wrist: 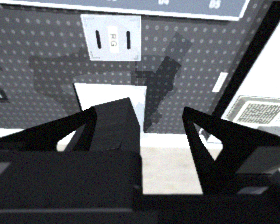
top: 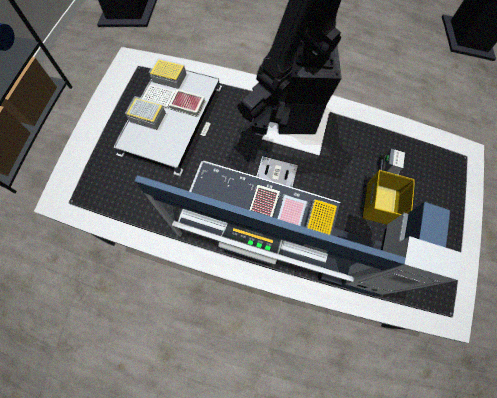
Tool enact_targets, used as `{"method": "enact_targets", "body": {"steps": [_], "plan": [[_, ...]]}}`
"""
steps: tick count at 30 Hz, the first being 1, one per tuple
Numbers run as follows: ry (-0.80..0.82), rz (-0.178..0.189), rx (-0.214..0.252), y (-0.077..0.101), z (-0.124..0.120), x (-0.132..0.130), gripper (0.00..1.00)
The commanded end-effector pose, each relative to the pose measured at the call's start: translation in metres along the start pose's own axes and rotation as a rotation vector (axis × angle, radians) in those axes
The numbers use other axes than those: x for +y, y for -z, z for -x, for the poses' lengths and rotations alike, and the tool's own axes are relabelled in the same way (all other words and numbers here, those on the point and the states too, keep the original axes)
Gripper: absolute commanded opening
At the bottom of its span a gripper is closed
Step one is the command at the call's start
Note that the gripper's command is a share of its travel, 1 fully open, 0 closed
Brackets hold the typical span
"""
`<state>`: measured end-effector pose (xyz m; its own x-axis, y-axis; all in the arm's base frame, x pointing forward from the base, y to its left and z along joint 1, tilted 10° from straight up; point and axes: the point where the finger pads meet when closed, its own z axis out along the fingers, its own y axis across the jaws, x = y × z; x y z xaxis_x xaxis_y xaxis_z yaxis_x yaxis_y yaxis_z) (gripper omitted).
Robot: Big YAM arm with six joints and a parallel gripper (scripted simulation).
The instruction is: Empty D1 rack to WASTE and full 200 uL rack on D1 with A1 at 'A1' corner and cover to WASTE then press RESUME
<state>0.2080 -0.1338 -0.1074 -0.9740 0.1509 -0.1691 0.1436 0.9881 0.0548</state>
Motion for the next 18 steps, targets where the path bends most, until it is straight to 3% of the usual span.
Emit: {"method": "enact_targets", "body": {"steps": [1, 14, 18], "plan": [[-0.057, -0.018, -0.025, 0.003, 0.017, 0.011, 1.00], [-0.058, -0.012, -0.024, 0.004, 0.048, 0.060, 1.00], [-0.079, -0.010, 0.005, 0.000, 0.033, 0.059, 1.00]]}}
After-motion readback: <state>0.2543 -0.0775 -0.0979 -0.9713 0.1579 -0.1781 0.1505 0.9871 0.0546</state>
